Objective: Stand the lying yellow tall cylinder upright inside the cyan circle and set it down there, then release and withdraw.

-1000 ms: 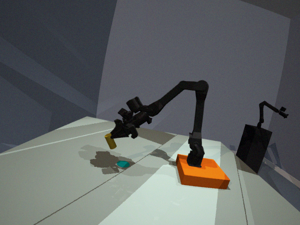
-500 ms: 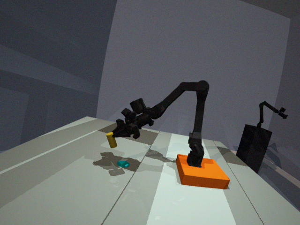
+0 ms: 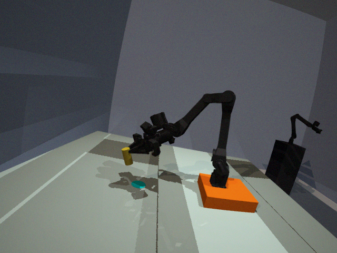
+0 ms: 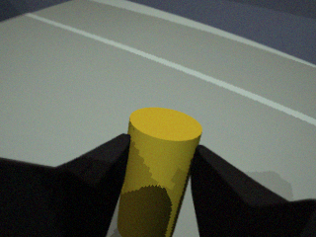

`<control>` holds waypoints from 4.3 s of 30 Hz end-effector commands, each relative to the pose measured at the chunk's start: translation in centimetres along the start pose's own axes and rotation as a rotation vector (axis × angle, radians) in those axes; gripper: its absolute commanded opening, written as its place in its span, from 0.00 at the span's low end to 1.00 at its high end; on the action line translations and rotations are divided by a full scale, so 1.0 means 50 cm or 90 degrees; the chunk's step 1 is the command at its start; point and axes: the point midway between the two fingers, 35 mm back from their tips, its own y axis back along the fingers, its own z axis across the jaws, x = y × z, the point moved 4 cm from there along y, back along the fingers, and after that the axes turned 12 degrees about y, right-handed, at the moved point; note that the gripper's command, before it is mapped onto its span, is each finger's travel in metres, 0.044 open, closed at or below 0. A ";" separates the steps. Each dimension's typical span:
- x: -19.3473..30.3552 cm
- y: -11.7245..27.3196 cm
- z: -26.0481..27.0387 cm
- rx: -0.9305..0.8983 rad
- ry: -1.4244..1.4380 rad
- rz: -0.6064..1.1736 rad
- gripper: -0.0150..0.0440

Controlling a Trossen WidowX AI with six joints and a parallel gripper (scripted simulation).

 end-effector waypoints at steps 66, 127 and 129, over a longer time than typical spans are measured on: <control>0.013 0.104 0.082 -0.030 0.096 -0.181 0.43; 0.215 0.034 0.101 -0.036 0.109 -0.170 0.43; 0.215 0.034 0.101 -0.036 0.109 -0.170 0.43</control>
